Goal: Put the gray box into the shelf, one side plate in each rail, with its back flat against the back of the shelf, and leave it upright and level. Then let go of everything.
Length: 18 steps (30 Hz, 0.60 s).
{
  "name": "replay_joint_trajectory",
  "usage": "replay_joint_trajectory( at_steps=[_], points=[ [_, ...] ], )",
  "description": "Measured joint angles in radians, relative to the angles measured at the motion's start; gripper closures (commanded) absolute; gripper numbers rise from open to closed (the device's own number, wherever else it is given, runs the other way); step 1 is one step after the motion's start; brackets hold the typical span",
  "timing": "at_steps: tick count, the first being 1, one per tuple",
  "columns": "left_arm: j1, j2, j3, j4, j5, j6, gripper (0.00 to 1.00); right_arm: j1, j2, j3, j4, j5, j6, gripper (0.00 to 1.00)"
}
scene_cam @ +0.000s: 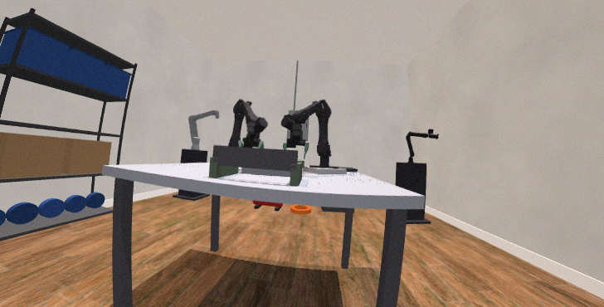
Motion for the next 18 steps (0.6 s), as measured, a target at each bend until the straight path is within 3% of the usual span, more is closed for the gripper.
replay_joint_trajectory(
  at_steps=[8, 9, 18],
  points=[
    [-0.001, -0.005, 0.006, 0.004, 0.000, 0.001, 0.00, 0.002, -0.008, 0.006, 0.000, 0.000, -0.001, 0.00],
    [-0.001, -0.005, 0.006, 0.004, 0.000, 0.001, 0.86, 0.002, -0.009, 0.006, 0.000, 0.000, -0.002, 0.00],
    [-0.001, -0.005, 0.006, 0.003, 0.000, 0.000, 0.86, 0.002, -0.008, 0.006, 0.000, 0.000, -0.002, 0.00]
  ],
)
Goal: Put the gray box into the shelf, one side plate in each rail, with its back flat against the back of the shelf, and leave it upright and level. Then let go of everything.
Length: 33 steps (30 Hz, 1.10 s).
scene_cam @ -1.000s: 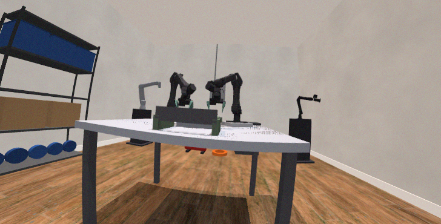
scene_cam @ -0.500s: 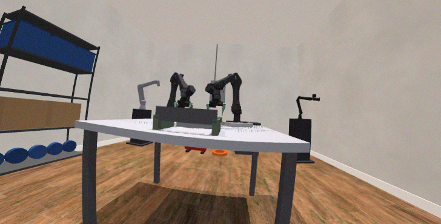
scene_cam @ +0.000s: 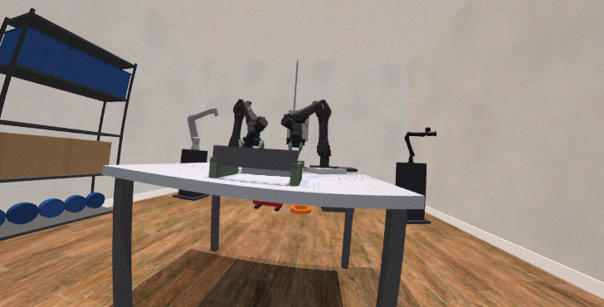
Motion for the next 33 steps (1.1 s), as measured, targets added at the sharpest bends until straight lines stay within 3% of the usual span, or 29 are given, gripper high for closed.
replay_joint_trajectory(
  at_steps=[7, 8, 33],
  points=[
    [0.000, 0.000, 0.000, 0.000, 0.000, 0.000, 0.86, 0.000, 0.000, 0.000, 0.000, 0.000, 0.000, 0.00],
    [0.000, 0.000, 0.000, 0.000, 0.000, 0.000, 0.86, 0.000, 0.000, 0.000, 0.000, 0.000, 0.000, 0.86],
    [0.000, 0.000, 0.000, 0.000, 0.000, 0.000, 0.86, 0.000, 0.000, 0.000, 0.000, -0.002, -0.001, 0.86]
  ],
)
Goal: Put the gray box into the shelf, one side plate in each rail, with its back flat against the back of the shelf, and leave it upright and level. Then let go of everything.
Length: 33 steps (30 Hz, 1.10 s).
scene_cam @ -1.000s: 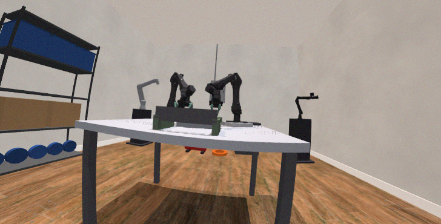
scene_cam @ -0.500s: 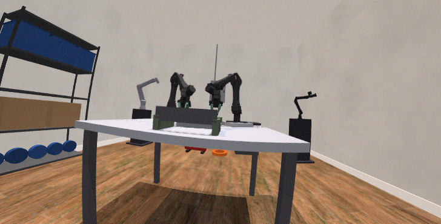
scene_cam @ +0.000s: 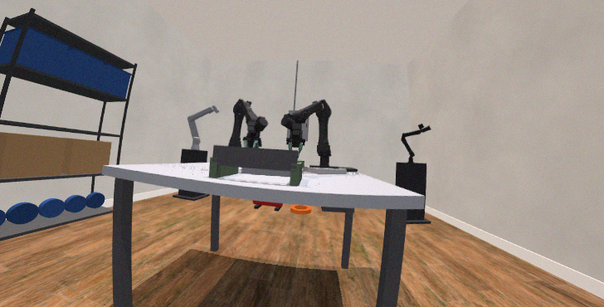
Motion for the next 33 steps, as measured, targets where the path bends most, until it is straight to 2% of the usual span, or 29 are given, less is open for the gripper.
replay_joint_trajectory(
  at_steps=[33],
  points=[
    [0.004, 0.002, 0.041, -0.074, 0.023, -0.002, 0.86, -0.003, -0.006, 0.033, -0.070, -0.034, 0.009, 0.86]
  ],
)
